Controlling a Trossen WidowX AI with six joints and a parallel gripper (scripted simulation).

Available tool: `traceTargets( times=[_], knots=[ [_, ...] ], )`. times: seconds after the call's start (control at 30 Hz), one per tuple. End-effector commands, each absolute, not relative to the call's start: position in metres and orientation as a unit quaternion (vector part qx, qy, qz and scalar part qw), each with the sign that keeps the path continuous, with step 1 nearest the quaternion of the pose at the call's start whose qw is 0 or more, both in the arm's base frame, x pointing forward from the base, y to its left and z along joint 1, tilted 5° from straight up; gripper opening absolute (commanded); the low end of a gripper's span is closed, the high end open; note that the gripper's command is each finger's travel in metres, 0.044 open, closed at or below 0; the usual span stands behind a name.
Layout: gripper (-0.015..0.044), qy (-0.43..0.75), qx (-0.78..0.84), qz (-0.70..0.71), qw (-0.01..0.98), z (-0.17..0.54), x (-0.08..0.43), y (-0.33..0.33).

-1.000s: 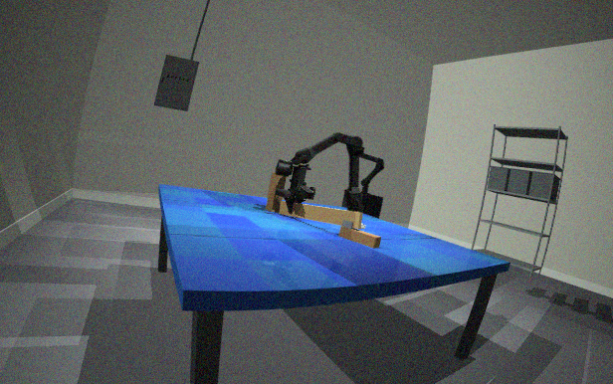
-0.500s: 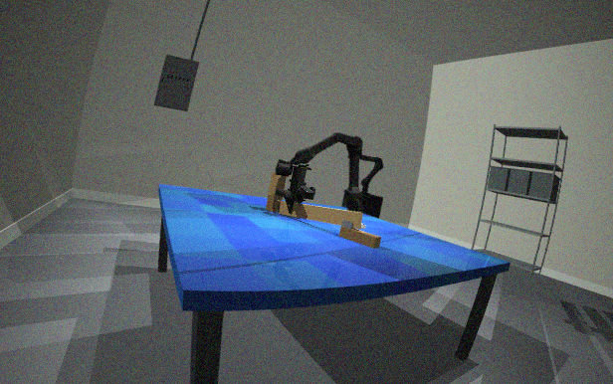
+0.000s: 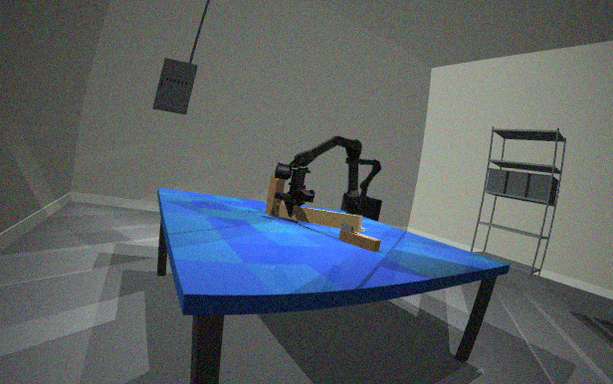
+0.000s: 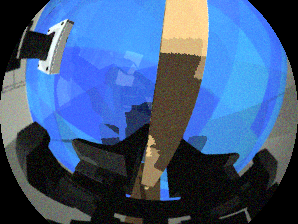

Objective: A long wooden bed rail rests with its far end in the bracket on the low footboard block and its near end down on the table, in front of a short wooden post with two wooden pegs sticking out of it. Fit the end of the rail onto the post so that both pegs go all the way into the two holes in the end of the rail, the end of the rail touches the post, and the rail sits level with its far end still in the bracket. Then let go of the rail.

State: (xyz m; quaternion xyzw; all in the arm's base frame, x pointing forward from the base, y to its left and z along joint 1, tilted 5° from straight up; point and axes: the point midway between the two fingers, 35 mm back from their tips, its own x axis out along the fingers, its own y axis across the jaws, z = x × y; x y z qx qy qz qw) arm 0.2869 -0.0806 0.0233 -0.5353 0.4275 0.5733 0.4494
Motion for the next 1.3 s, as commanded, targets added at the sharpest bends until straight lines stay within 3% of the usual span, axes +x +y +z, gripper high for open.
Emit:
traceTargets(
  times=[0.0, 1.27],
  knots=[
    [0.0000, 0.426, -0.536, 0.572, 0.451, 0.028, 0.288, -0.080],
    [0.0000, 0.426, -0.536, 0.572, 0.451, 0.047, 0.290, -0.081]
  ],
)
